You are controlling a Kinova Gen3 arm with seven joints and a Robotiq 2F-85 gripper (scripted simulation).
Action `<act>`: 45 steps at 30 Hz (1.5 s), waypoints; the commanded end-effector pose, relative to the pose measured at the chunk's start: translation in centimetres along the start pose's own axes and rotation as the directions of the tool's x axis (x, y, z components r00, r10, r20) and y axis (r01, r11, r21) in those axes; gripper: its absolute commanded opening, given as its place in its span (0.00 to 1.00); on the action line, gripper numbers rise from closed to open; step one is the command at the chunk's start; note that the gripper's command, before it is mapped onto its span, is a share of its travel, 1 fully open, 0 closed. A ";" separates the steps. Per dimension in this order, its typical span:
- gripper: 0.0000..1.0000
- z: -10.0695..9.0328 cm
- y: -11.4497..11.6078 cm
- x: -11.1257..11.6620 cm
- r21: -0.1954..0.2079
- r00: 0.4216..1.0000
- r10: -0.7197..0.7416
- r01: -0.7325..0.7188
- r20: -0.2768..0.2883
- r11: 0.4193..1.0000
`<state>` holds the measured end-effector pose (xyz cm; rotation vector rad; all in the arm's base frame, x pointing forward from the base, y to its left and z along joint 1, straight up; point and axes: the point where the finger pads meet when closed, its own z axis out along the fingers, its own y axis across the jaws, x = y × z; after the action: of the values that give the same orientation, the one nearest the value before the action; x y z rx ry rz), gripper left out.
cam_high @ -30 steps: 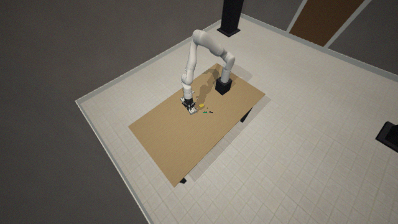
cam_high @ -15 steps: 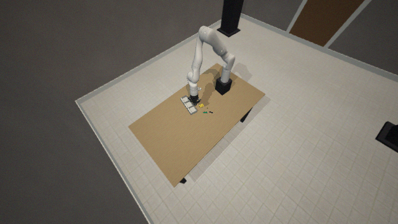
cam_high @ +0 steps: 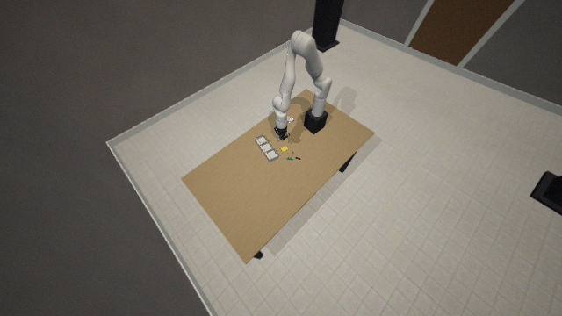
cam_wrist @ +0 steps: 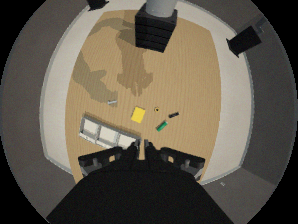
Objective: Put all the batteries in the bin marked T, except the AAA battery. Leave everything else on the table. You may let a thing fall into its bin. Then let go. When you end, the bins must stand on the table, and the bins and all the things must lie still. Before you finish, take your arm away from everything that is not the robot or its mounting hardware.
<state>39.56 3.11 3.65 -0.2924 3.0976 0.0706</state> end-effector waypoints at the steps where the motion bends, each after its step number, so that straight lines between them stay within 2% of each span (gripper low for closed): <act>1: 0.09 -0.6 0.5 1.6 0.020 0.999 0.047 -0.047 -0.004 0.999; 3: 0.09 -0.9 0.3 3.4 0.038 0.991 0.128 -0.127 -0.025 0.991; 4: 0.09 -1.0 0.2 3.6 0.041 0.992 0.123 -0.122 -0.020 0.992; 17: 0.09 -0.9 0.3 3.6 0.039 0.993 0.114 -0.113 -0.027 0.993; 21: 0.09 0.9 -2.6 2.8 0.035 0.995 -0.100 0.100 -0.028 0.994; 25: 0.09 2.7 -5.4 2.3 0.029 0.955 -0.295 0.296 -0.034 0.955; 27: 0.09 2.7 -5.4 2.3 0.029 0.955 -0.295 0.296 -0.034 0.955; 33: 0.09 5.3 -9.5 1.9 0.009 0.825 -0.563 0.564 -0.050 0.825; 37: 0.09 7.1 -12.3 1.4 -0.001 0.696 -0.716 0.717 -0.050 0.697; 42: 0.09 9.3 -15.8 0.8 -0.011 0.501 -0.864 0.865 -0.049 0.502; 44: 0.09 9.3 -15.8 0.8 -0.011 0.501 -0.864 0.865 -0.049 0.502; 45: 0.09 9.7 -16.5 0.7 -0.015 0.454 -0.890 0.890 -0.048 0.455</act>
<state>41.91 -11.09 -5.42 -1.8084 2.5700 -0.0473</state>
